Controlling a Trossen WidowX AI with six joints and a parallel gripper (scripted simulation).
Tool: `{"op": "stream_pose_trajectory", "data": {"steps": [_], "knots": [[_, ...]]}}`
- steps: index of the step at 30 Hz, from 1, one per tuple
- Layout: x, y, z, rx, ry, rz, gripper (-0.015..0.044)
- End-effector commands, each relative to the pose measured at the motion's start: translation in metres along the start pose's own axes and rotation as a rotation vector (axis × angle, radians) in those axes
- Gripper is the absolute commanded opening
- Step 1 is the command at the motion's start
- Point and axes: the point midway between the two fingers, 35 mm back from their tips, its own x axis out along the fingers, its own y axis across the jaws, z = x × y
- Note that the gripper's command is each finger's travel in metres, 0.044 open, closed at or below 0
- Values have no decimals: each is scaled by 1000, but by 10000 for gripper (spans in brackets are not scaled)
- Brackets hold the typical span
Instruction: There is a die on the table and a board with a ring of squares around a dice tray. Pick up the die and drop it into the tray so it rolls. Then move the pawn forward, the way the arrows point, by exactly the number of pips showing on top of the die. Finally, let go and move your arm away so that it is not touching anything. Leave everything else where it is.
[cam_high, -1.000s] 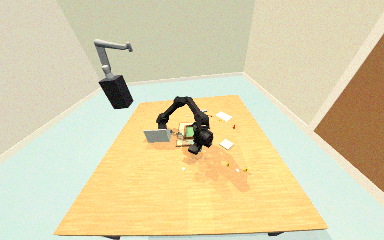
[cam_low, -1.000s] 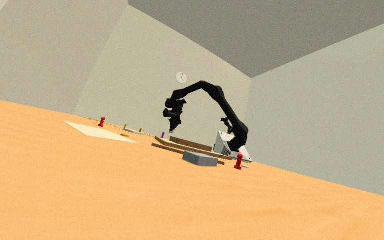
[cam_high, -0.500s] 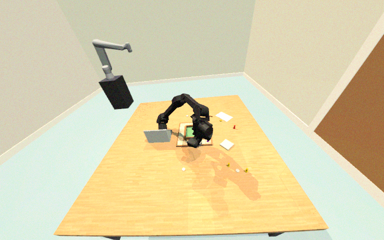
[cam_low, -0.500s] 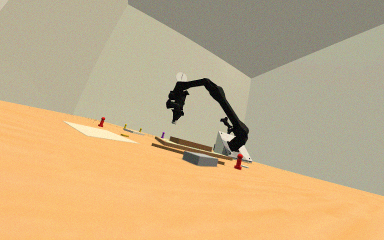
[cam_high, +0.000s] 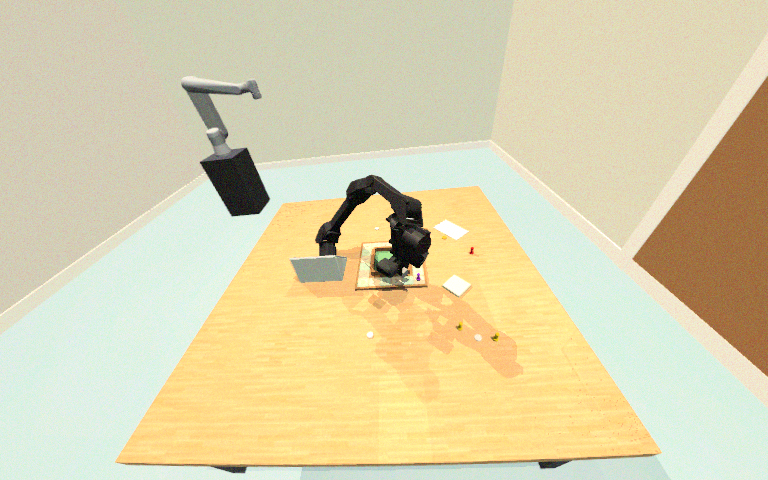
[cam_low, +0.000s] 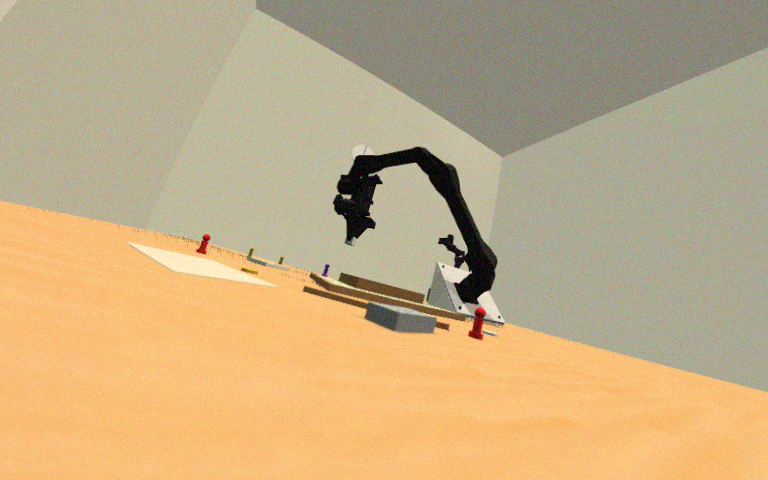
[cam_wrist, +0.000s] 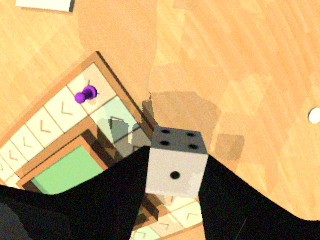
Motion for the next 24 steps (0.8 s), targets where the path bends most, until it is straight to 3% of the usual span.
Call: {"op": "stream_pose_trajectory", "data": {"steps": [1, 24], "knots": [[0, 17, -13, 83, -3, 2, 0], [17, 77, -84, 488, -12, -3, 0]]}}
